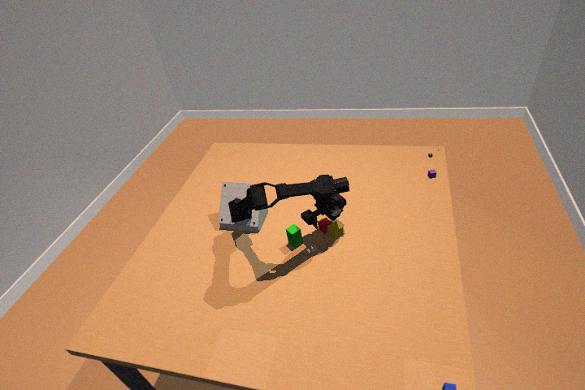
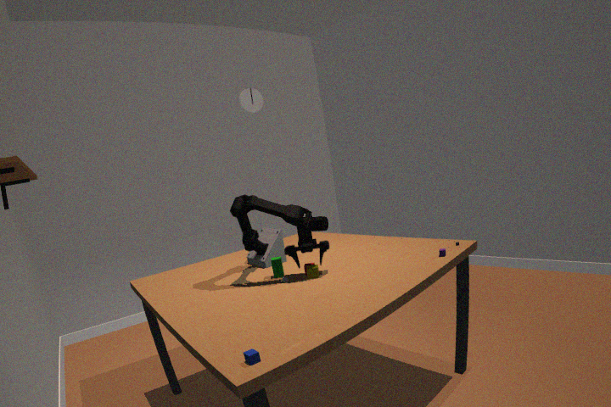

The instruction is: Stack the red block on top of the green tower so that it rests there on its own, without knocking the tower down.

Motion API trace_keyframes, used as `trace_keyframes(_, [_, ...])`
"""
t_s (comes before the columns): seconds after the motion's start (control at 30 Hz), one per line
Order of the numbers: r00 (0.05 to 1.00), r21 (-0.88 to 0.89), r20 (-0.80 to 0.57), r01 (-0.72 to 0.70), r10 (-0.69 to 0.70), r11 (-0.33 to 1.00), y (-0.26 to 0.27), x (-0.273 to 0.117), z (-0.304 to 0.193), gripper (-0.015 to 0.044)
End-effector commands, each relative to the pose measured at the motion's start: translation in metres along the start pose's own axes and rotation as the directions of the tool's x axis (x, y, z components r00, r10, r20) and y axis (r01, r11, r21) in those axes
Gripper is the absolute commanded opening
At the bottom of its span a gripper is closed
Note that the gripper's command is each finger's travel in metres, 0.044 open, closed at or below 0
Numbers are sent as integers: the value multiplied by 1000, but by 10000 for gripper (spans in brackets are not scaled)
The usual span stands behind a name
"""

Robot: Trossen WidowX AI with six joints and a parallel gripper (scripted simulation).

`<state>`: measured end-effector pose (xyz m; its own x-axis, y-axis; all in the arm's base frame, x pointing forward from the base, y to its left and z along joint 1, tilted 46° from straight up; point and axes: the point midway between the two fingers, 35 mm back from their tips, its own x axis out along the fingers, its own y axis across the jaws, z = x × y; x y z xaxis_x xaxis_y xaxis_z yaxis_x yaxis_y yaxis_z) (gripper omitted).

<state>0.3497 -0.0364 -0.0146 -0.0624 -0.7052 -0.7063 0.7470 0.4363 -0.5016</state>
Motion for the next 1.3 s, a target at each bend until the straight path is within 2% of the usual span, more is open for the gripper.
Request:
trace_keyframes(0.0, [1000, -7, 1, 7, -7, 1000, -2, 9, 0, 440])
trace_keyframes(0.37, [1000, -6, 3, 9, -9, 1000, -3, 26, -1, 440])
trace_keyframes(0.9, [1000, -6, 3, 9, -9, 1000, -3, 25, -1, 440])
trace_keyframes(1.23, [1000, -6, 3, 9, -9, 1000, -3, 25, -1, 177])
trace_keyframes(1.27, [1000, -6, 3, 9, -9, 1000, -3, 25, -1, 171])
